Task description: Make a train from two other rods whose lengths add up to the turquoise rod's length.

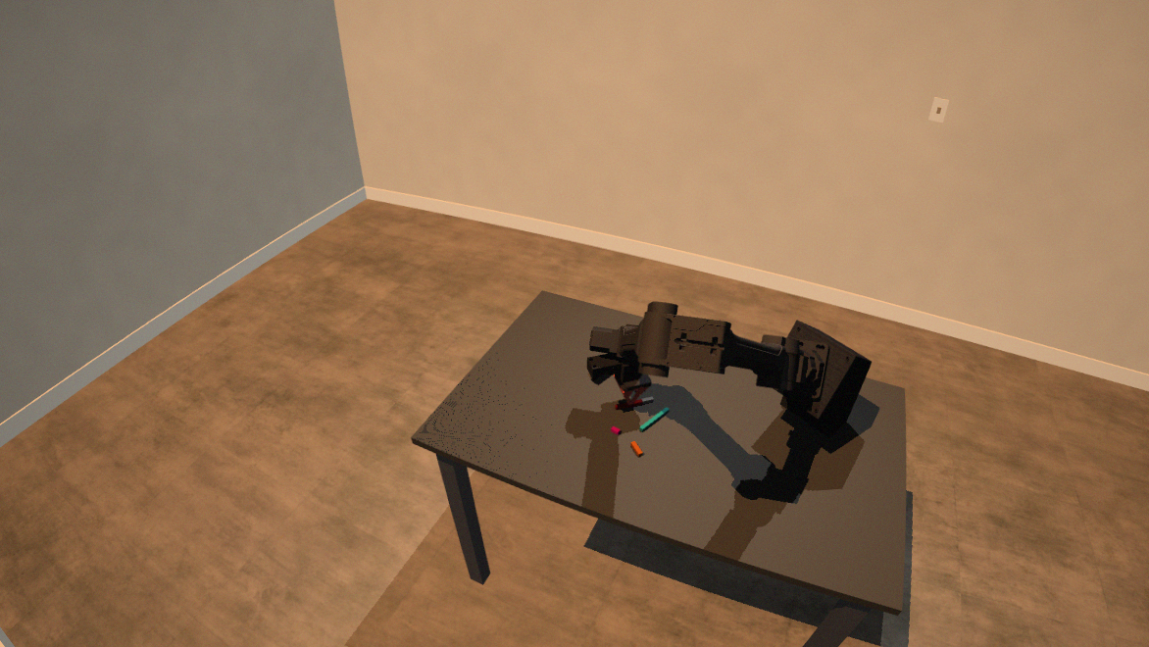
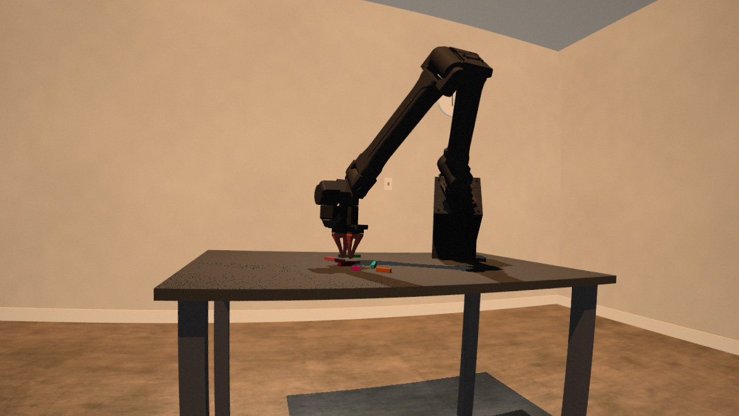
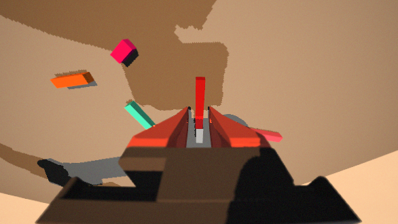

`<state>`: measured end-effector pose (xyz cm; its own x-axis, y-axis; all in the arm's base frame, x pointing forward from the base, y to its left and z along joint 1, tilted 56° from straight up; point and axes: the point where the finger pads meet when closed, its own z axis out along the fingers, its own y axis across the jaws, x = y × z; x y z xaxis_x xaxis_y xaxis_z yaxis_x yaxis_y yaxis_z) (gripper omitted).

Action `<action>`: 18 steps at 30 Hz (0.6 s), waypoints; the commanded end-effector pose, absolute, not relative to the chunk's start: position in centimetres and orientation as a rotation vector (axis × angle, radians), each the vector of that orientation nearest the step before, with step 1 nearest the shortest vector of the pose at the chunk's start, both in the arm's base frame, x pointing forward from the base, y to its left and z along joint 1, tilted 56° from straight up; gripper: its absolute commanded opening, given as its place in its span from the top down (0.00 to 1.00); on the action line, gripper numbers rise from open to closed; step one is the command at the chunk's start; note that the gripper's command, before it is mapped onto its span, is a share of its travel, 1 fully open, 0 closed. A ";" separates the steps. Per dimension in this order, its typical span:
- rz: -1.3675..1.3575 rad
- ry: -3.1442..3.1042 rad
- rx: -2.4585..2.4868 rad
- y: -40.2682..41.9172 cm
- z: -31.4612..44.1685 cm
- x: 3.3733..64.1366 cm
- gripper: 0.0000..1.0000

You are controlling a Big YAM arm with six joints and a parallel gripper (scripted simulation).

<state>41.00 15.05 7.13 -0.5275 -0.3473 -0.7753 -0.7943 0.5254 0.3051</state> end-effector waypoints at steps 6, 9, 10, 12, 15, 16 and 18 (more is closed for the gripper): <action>0.884 2.118 -0.906 15.4 6.6 41.0 0.76; 0.884 2.119 -0.903 15.3 6.6 41.0 0.76; 0.884 2.127 -0.893 15.0 6.5 41.0 0.76; 0.884 2.127 -0.894 15.0 6.5 41.0 0.76; 0.884 2.127 -0.894 15.0 6.5 41.0 0.76; 0.884 2.127 -0.894 15.0 6.5 41.0 0.76; 0.884 2.127 -0.894 15.0 6.5 41.0 0.76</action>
